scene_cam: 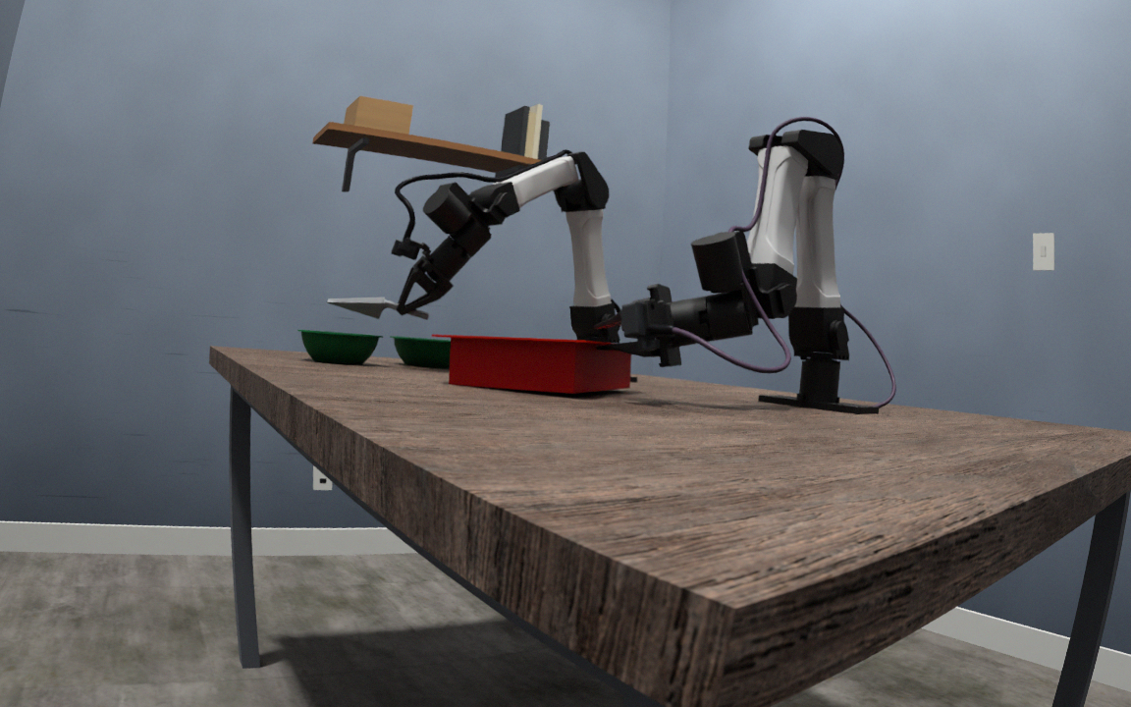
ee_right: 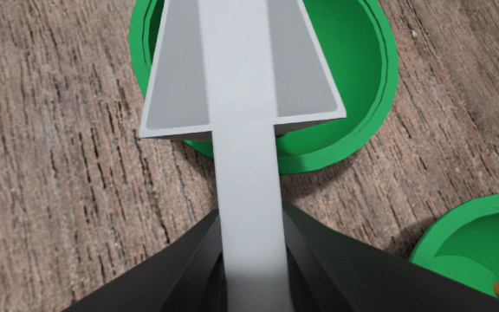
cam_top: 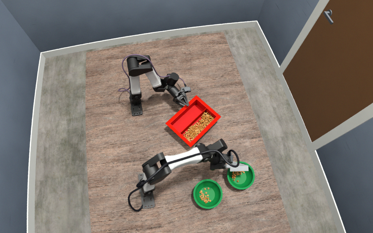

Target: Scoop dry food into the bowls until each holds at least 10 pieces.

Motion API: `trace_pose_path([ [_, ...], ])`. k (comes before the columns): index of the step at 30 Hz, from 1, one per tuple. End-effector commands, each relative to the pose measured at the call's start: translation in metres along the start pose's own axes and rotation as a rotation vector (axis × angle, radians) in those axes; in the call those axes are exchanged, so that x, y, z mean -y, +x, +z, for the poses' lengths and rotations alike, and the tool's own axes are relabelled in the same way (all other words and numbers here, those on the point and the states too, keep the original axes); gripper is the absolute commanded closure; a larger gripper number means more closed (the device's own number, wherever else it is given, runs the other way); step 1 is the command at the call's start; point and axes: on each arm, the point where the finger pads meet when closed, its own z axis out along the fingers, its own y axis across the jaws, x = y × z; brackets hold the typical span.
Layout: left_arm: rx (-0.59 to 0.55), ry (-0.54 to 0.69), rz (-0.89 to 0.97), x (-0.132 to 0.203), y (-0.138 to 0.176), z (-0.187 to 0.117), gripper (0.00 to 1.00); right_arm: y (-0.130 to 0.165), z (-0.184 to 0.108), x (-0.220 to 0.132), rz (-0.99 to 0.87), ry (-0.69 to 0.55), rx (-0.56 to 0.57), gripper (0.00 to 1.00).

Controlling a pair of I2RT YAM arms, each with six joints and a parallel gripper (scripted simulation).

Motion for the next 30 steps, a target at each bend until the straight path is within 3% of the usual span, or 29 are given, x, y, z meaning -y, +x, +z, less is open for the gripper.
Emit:
trace_pose_path([
  [1,0.004,0.032,0.049,0.004,-0.001,-0.003,0.73,-0.020,-0.015,0.008,0.033,-0.003,0.070,1.00],
  [25,0.023,0.041,0.064,-0.008,-0.007,-0.004,0.73,-0.021,-0.015,0.008,0.033,-0.003,0.071,1.00],
  [30,0.023,0.032,0.057,-0.008,-0.004,-0.020,0.73,-0.021,-0.015,0.008,0.034,-0.003,0.072,1.00],
])
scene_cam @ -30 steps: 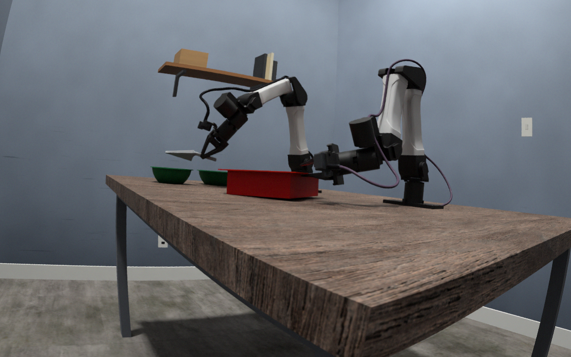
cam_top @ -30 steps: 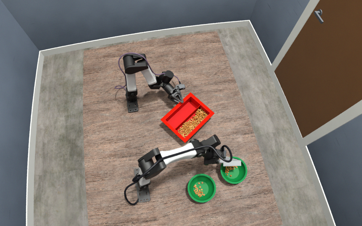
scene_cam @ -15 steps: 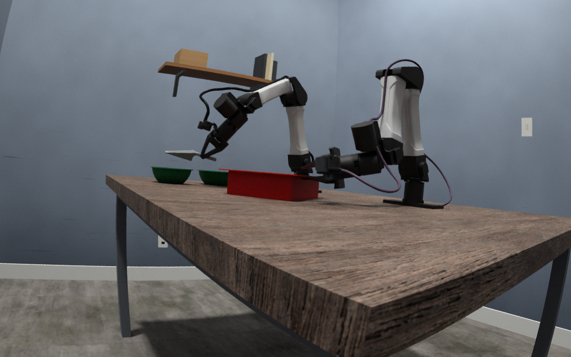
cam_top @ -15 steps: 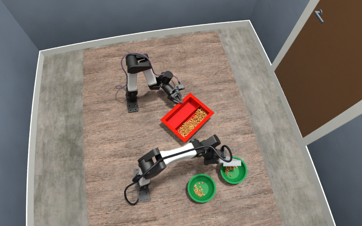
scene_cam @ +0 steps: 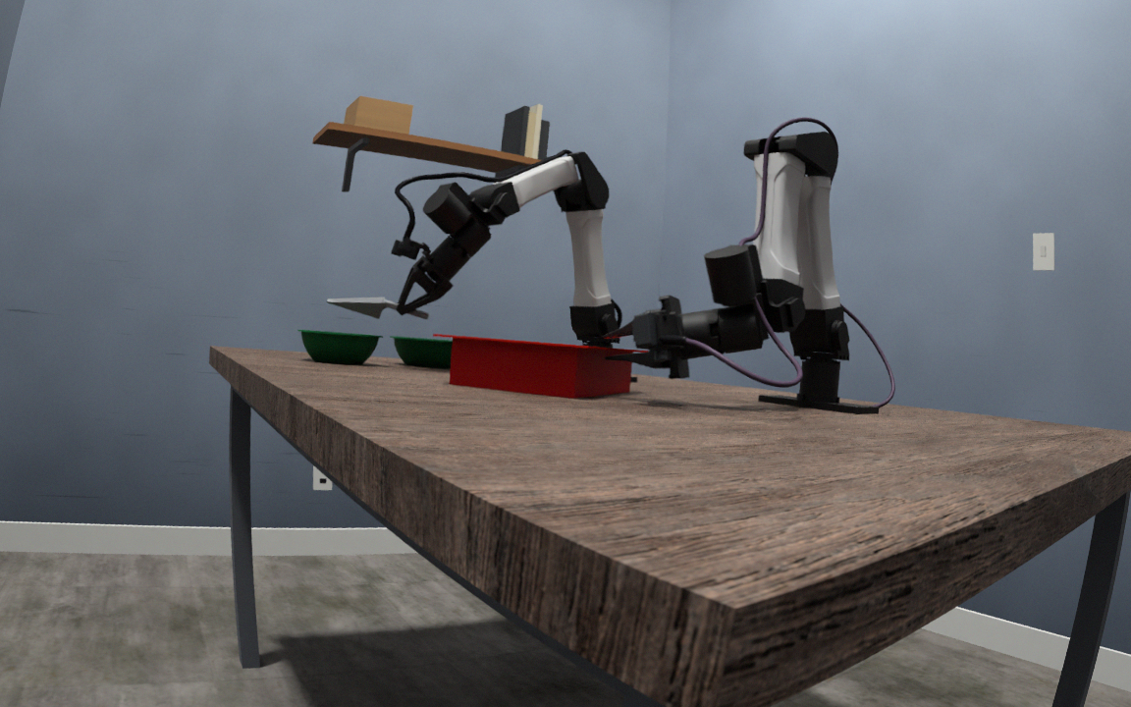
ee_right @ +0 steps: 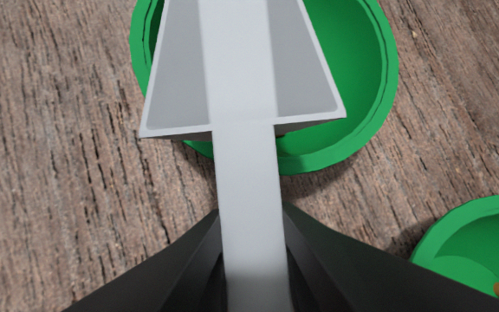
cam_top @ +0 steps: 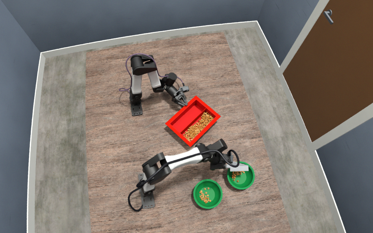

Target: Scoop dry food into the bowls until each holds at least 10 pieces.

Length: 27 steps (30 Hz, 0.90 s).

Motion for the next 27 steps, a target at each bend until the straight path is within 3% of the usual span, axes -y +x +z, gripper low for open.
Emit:
trace_pose_path([
  [1,-0.003,0.006,0.023,0.004,0.002,-0.013,0.73,-0.020,-0.015,0.008,0.033,-0.003,0.070,1.00],
  [27,-0.002,0.003,0.048,0.011,-0.007,-0.058,0.73,-0.021,-0.015,0.008,0.034,-0.003,0.071,1.00],
])
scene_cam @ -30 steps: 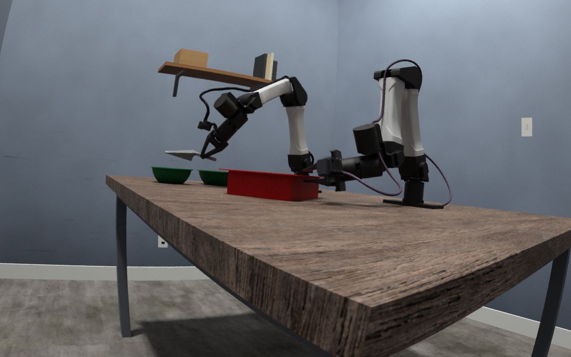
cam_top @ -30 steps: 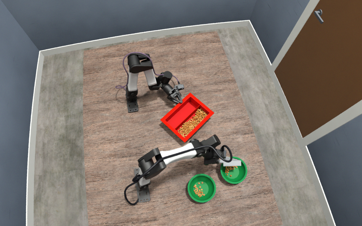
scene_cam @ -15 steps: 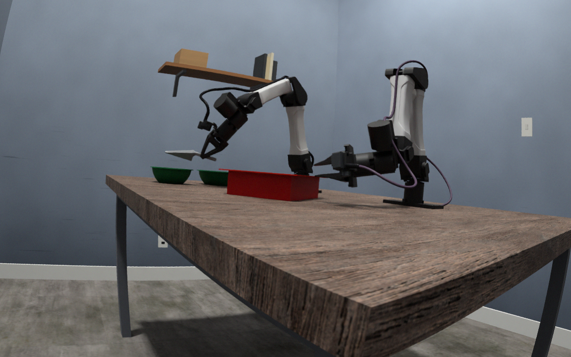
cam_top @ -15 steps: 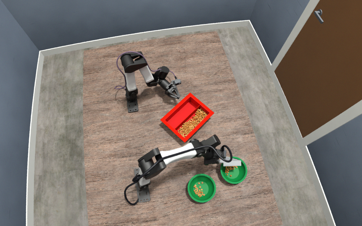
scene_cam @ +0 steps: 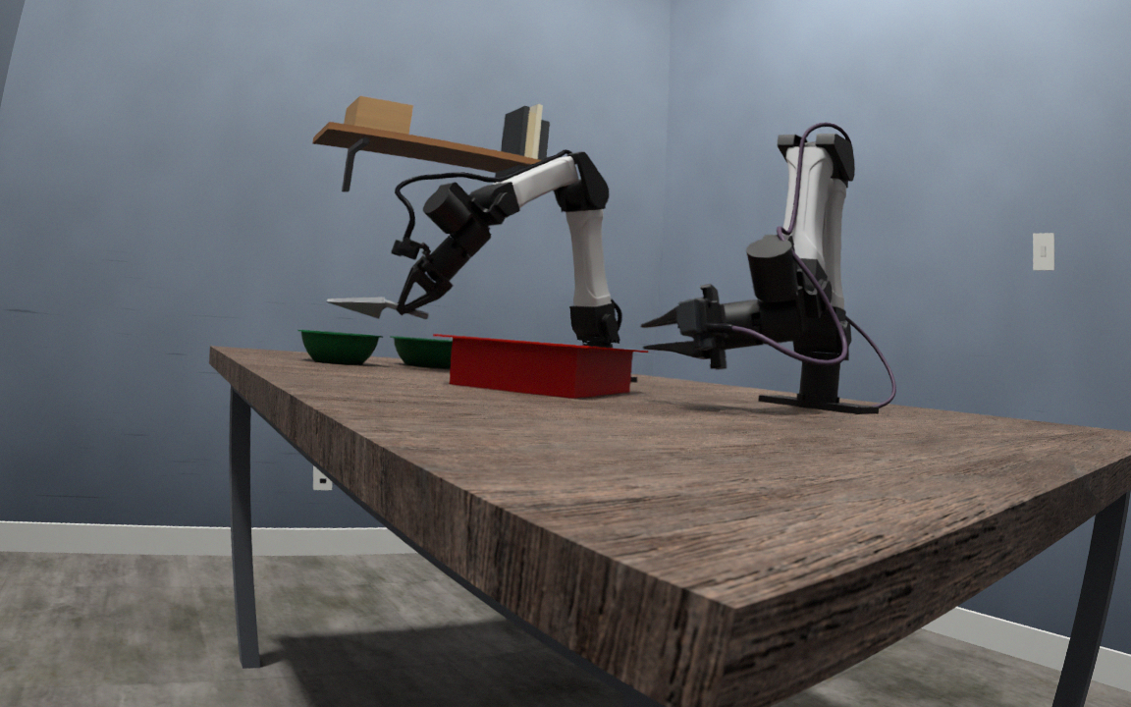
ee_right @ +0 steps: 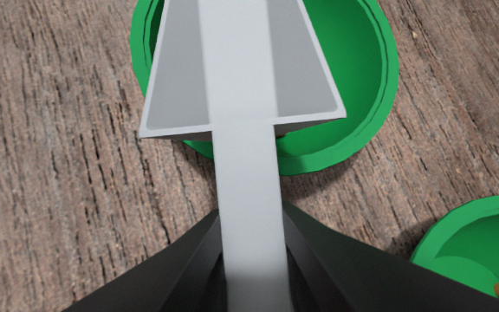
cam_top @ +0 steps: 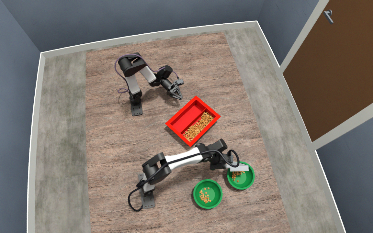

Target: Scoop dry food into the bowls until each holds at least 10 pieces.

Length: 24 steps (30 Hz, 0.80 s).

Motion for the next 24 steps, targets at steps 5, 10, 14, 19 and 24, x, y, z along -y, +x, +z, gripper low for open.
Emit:
trace_pose_path([
  [5,-0.029,-0.010,0.030,0.0050,-0.0003,-0.0085,0.73,-0.0205,-0.0154,0.0077,0.033,-0.003,0.071,1.00],
  [10,-0.026,-0.008,0.038,0.0069,-0.0026,-0.0114,0.73,-0.0205,-0.0154,0.0077,0.033,-0.003,0.071,1.00],
  [14,-0.041,-0.007,0.044,0.0084,0.0003,-0.0084,0.73,-0.0205,-0.0154,0.0077,0.033,-0.003,0.071,1.00],
  [19,-0.035,-0.007,0.043,0.0079,-0.0010,-0.0096,0.73,-0.0205,-0.0154,0.0077,0.033,-0.003,0.071,1.00],
  [24,-0.047,-0.014,0.018,0.0024,0.0012,-0.0068,0.73,-0.0207,-0.0154,0.0077,0.034,-0.003,0.071,1.00],
])
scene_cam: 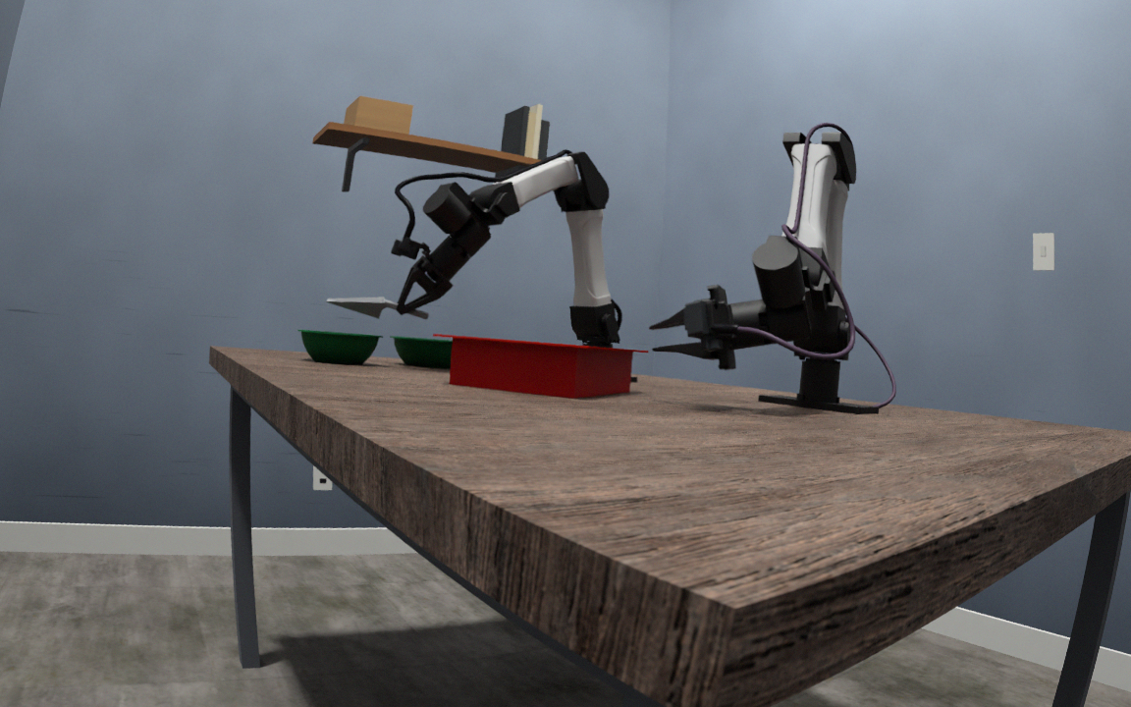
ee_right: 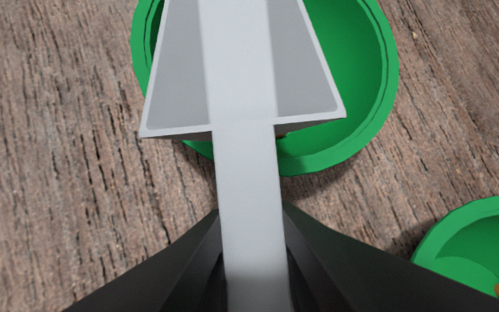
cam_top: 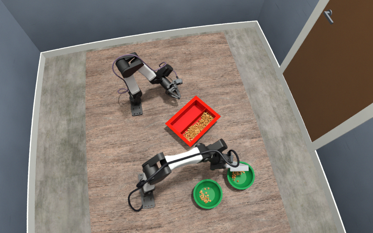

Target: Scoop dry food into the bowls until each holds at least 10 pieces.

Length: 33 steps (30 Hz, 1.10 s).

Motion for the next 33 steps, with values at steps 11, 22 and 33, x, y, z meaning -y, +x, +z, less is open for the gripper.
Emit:
trace_pose_path([
  [11,0.084,-0.091,0.200,0.015,-0.032,0.005,0.73,-0.020,-0.015,0.008,0.033,-0.003,0.070,1.00],
  [22,0.246,-0.277,0.543,0.057,-0.085,0.010,0.73,-0.021,-0.015,0.008,0.034,-0.003,0.071,1.00],
  [33,0.408,-0.373,0.819,0.123,-0.117,0.002,0.73,-0.021,-0.015,0.008,0.034,-0.003,0.072,1.00],
])
